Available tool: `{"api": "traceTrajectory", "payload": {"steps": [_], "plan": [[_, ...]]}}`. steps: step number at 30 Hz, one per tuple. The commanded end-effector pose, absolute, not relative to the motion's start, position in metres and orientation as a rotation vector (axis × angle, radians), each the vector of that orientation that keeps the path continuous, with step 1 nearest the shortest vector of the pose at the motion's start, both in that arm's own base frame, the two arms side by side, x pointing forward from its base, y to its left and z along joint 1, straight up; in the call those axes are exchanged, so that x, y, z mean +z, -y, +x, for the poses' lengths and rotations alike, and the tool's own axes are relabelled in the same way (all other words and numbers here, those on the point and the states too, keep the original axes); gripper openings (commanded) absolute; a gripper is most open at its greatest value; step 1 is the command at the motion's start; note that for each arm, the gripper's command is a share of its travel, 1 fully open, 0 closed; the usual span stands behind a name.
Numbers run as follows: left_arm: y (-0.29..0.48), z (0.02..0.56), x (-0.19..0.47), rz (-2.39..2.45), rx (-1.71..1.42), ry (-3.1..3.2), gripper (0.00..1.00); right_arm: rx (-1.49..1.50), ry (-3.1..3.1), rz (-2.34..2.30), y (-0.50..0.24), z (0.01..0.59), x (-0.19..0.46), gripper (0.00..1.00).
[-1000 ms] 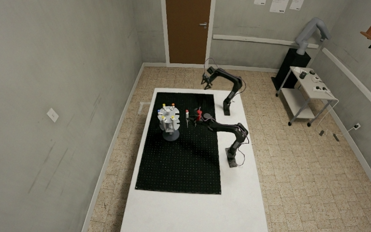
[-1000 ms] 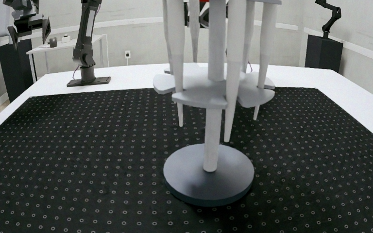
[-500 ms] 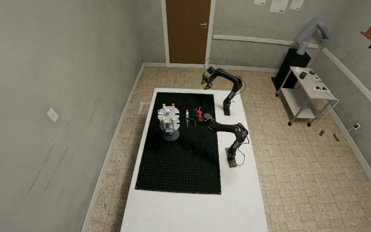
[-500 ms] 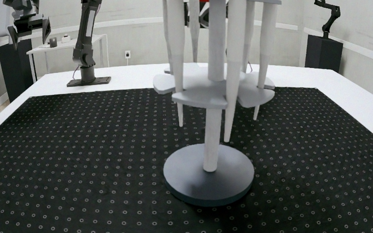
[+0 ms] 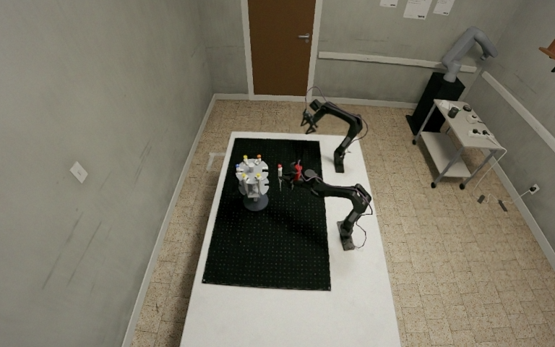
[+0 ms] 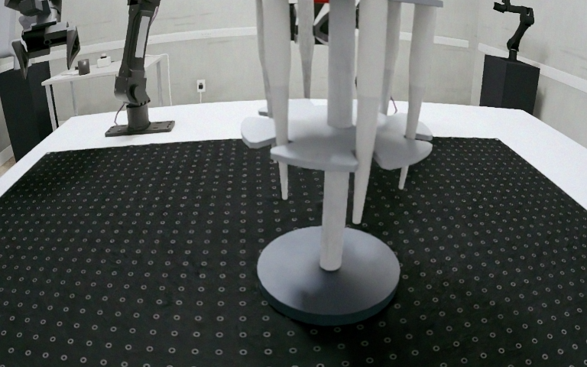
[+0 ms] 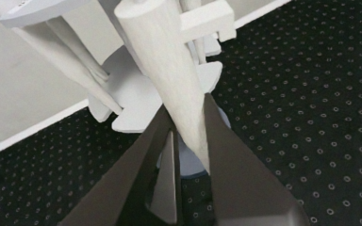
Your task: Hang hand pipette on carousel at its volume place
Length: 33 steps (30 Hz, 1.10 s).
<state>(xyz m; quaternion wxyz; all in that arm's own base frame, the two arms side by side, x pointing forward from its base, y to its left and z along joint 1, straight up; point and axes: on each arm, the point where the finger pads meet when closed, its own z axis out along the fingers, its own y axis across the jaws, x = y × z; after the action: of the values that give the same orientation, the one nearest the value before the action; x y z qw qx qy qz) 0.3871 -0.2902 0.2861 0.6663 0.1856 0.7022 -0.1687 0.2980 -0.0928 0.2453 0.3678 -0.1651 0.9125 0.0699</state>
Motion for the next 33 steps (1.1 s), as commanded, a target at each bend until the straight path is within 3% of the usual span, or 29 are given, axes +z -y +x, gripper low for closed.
{"api": "traceTrajectory", "payload": {"steps": [1, 11, 33], "plan": [[0.288, 0.387, 0.336, 0.373, -0.414, -1.472, 0.12, 0.168, -2.317, -0.429, 0.096, 0.302, 0.253, 1.00], [0.293, 0.392, 0.320, 0.362, -0.424, -1.467, 0.12, 0.168, -2.317, -0.429, 0.096, 0.302, 0.253, 1.00], [0.287, 0.384, 0.362, 0.349, -0.435, -1.437, 0.12, 0.168, -2.317, -0.429, 0.096, 0.302, 0.253, 1.00]]}}
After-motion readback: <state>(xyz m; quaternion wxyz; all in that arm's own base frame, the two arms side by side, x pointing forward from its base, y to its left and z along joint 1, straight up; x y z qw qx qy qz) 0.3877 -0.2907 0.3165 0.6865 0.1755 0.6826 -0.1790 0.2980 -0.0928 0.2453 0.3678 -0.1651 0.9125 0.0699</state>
